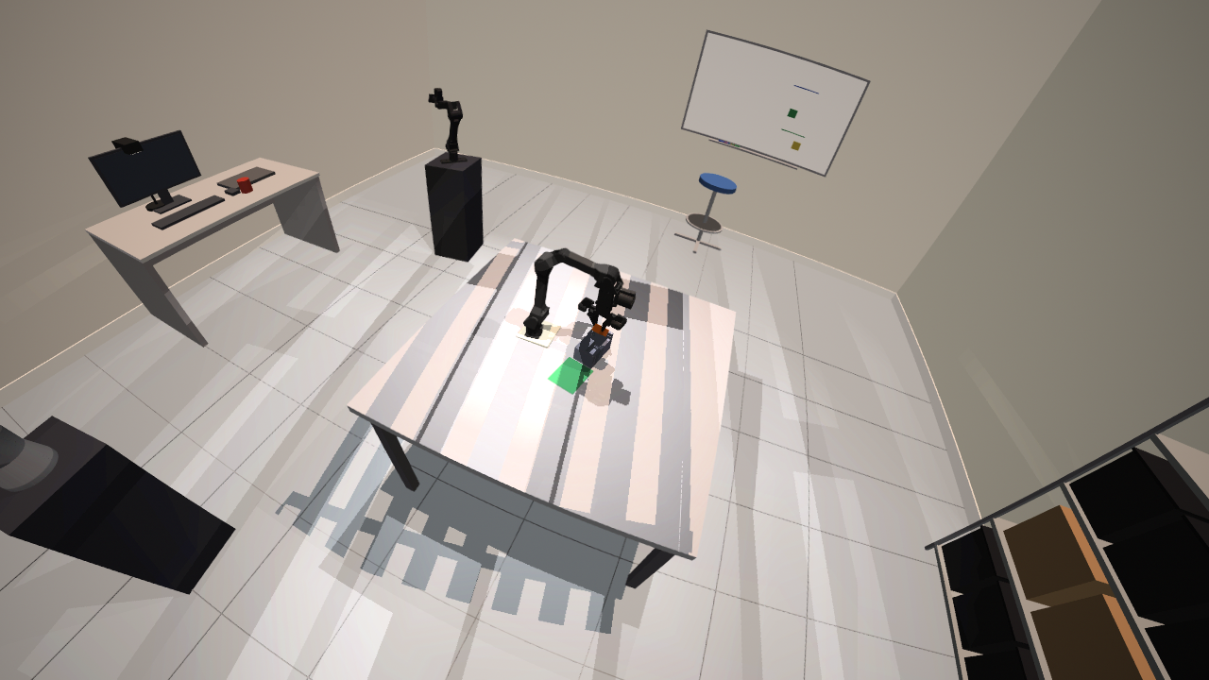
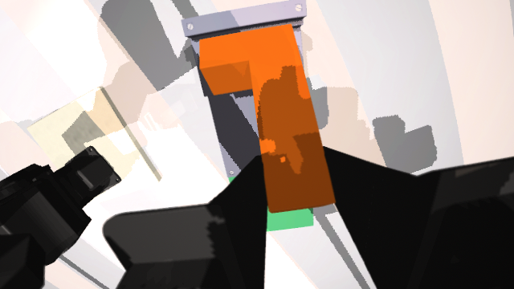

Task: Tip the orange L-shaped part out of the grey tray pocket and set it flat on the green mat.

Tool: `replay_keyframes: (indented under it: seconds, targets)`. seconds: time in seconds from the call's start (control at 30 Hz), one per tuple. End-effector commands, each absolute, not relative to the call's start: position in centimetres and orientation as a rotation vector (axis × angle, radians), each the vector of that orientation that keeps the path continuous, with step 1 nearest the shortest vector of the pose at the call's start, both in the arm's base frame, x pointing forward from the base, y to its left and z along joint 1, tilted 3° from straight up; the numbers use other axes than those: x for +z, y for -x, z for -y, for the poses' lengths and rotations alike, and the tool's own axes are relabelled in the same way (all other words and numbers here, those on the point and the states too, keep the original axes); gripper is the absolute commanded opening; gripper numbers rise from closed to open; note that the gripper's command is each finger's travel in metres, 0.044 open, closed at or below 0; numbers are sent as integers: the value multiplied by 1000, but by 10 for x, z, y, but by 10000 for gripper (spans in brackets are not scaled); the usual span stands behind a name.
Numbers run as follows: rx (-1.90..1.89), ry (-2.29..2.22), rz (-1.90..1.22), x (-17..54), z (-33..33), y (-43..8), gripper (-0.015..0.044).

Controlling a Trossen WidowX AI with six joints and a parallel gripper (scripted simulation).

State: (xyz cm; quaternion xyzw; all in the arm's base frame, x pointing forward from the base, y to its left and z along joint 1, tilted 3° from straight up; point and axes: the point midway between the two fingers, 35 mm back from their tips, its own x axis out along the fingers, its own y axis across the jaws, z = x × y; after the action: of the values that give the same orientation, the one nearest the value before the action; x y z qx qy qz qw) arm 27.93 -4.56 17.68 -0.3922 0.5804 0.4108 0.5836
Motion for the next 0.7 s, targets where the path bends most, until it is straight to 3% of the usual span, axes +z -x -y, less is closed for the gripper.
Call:
replay_keyframes:
  seconds: [0.0, 0.67]
  targets:
    - [958, 913, -1353, 177, 54, -276, 0]
    - [956, 917, -1360, 173, 128, -241, 0]
